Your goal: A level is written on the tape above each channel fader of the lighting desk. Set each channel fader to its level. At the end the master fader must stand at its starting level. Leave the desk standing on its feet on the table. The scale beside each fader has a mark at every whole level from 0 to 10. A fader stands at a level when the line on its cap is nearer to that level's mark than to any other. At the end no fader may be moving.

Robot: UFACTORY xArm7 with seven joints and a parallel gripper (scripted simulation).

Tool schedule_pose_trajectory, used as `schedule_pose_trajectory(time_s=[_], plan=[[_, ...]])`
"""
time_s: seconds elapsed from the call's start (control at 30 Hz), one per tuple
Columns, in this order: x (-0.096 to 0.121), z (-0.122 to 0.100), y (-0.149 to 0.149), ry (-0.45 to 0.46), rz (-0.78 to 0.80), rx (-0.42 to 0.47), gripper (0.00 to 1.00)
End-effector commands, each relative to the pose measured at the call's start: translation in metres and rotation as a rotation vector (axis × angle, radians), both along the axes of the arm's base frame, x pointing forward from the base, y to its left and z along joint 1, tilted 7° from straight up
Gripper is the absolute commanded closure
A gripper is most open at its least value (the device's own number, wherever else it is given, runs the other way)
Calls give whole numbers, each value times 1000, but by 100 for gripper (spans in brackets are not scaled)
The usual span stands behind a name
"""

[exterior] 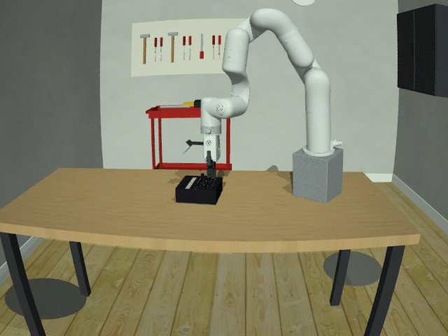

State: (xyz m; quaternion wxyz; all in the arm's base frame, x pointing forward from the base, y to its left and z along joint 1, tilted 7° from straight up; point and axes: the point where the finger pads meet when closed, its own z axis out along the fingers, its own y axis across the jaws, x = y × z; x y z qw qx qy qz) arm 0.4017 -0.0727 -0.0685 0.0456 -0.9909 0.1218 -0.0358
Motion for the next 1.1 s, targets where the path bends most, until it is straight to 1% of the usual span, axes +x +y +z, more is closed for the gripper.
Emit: schedule_pose_trajectory(time_s=[0.0, 0.23, 0.5, 0.57, 0.73, 1.07], plan=[[0, 1, 0, -3, -1, -1, 100], [0, 5, -1, -3, -1, -1, 100], [-2, 27, -2, -4, -1, -1, 100], [-2, 27, -2, -4, -1, -1, 100], [-3, 38, -3, -4, 0, -1, 100], [-3, 41, -3, -3, -1, -1, 100]])
